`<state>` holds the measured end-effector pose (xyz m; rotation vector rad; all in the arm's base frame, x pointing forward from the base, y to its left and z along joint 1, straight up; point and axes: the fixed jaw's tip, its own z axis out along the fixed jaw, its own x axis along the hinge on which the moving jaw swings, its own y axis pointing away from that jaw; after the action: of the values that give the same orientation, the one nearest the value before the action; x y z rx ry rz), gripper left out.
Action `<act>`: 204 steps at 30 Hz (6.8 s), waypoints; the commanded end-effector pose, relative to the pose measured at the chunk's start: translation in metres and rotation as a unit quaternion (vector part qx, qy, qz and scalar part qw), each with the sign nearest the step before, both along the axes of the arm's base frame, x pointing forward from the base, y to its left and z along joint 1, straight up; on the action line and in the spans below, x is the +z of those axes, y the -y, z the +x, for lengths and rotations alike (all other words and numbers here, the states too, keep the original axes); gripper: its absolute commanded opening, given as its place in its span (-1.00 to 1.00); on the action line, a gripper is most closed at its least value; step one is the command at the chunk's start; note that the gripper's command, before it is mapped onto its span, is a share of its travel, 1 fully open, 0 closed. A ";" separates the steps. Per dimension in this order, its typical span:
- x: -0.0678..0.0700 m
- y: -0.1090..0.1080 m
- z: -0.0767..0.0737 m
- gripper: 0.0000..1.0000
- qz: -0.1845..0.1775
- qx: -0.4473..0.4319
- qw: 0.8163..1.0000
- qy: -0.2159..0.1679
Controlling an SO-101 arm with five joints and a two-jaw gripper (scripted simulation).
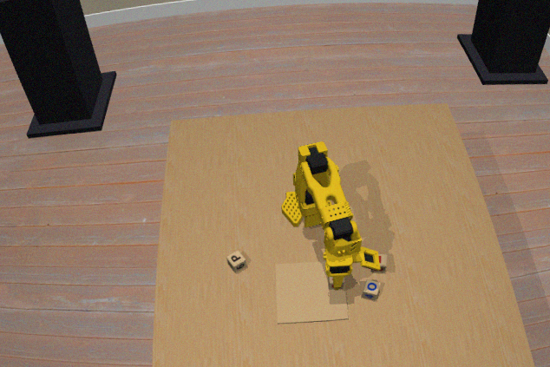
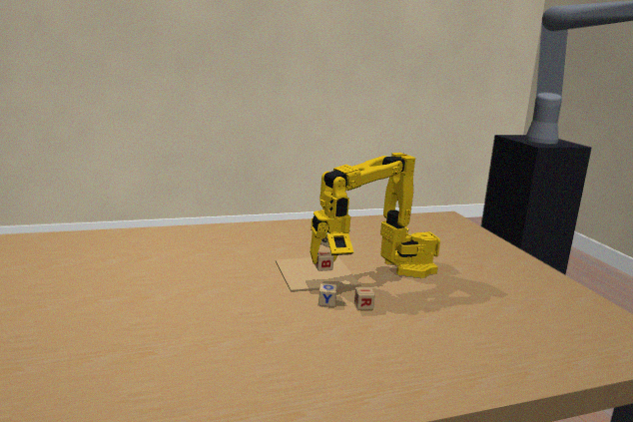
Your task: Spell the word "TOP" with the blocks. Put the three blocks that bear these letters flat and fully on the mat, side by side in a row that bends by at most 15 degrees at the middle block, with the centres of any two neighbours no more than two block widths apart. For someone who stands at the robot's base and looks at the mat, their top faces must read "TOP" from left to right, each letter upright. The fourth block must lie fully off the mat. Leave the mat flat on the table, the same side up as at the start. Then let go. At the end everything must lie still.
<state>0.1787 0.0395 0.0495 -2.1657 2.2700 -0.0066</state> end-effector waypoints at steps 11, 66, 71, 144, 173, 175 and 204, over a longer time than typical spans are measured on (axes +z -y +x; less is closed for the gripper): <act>0.007 -0.003 0.011 -1.00 0.010 0.004 0.999 0.046; -0.011 -0.003 0.012 -1.00 0.010 0.002 0.999 0.046; -0.014 -0.003 0.013 -1.00 0.010 0.002 0.999 0.046; 0.006 -0.003 0.014 -0.29 0.010 0.002 0.999 0.046; 0.044 -0.002 0.007 -0.29 0.010 0.002 0.999 0.046; 0.044 -0.002 0.007 -0.29 0.010 0.002 0.999 0.046; 0.107 -0.002 0.005 -0.30 0.051 0.002 0.970 0.237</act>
<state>0.1819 0.0403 0.1286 -1.9731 2.0677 -0.2450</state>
